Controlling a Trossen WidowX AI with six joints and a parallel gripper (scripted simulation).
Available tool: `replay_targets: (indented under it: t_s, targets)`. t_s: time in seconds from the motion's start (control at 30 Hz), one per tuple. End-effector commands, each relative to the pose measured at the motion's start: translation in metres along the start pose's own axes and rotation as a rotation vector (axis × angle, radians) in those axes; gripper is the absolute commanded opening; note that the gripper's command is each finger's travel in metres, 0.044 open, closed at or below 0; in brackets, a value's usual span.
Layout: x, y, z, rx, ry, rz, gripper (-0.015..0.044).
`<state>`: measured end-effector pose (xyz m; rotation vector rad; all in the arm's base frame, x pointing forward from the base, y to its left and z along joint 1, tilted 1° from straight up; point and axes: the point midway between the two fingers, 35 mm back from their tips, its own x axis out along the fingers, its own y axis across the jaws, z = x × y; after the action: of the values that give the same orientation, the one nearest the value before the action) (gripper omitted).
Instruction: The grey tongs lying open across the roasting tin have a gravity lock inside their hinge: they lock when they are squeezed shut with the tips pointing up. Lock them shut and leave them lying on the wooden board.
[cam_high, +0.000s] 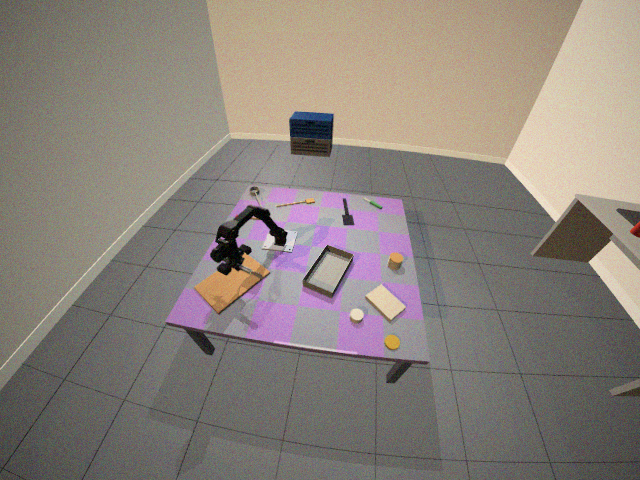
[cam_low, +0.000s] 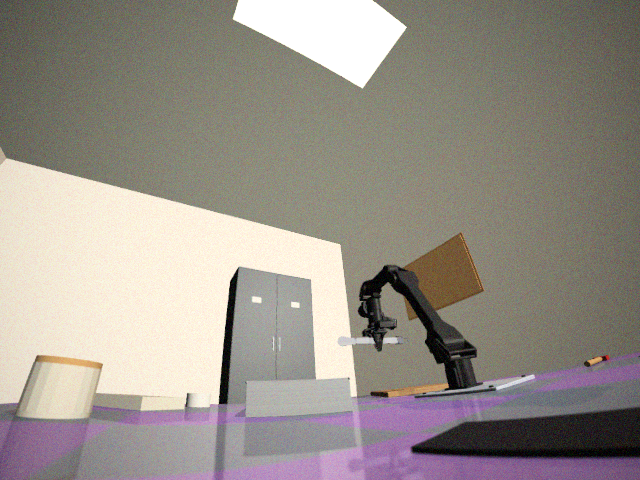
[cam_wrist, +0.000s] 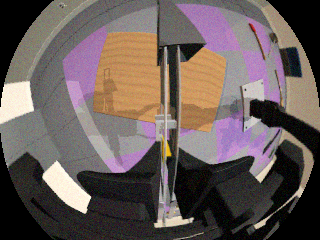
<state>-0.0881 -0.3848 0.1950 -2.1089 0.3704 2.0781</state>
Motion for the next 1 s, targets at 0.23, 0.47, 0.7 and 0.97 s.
replay_targets:
  t_s: [0.23,0.47,0.7,0.97]
  targets:
    - [0.0,-0.001,0.027,0.444,-0.004,-0.003,-0.015]
    - [0.0,-0.002,0.045,0.731,-0.007,-0.003,-0.015]
    - [0.0,-0.003,0.062,1.018,-0.011,-0.002,-0.015]
    - [0.0,-0.006,0.081,1.346,-0.015,0.0,-0.015]
